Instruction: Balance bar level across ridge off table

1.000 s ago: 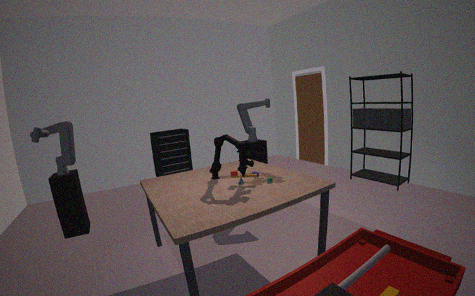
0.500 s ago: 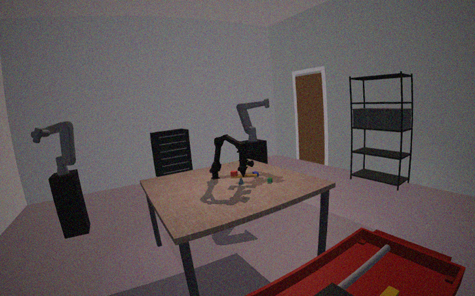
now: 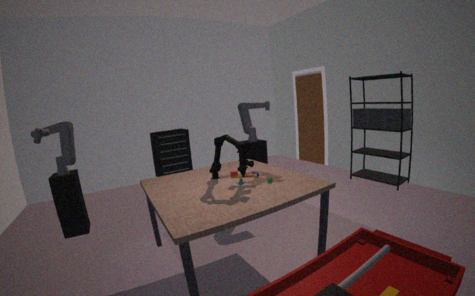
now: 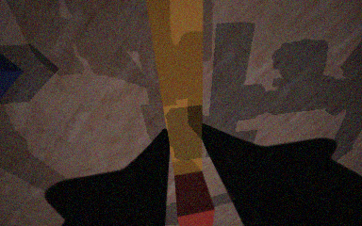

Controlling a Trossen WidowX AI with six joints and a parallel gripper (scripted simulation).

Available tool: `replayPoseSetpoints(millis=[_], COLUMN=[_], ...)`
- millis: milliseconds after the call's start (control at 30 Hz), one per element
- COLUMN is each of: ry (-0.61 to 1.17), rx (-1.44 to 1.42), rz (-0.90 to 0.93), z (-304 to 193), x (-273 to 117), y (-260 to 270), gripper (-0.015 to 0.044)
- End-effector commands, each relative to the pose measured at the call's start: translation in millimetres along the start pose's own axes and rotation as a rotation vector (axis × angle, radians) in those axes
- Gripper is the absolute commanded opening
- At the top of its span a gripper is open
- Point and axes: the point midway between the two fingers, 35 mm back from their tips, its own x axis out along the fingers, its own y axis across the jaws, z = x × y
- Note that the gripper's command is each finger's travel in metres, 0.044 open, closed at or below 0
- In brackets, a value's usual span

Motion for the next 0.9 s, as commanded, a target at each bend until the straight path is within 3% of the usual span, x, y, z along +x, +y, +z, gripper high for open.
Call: replayPoseSetpoints(millis=[0,867], ry=[-0.002,-0.002], rx=[-0.003,-0.003], rz=[0.003,0.003], z=[0.5,0.4], x=[0.7,2.9], y=[0.2,0.3], gripper=[0.0,0.0])
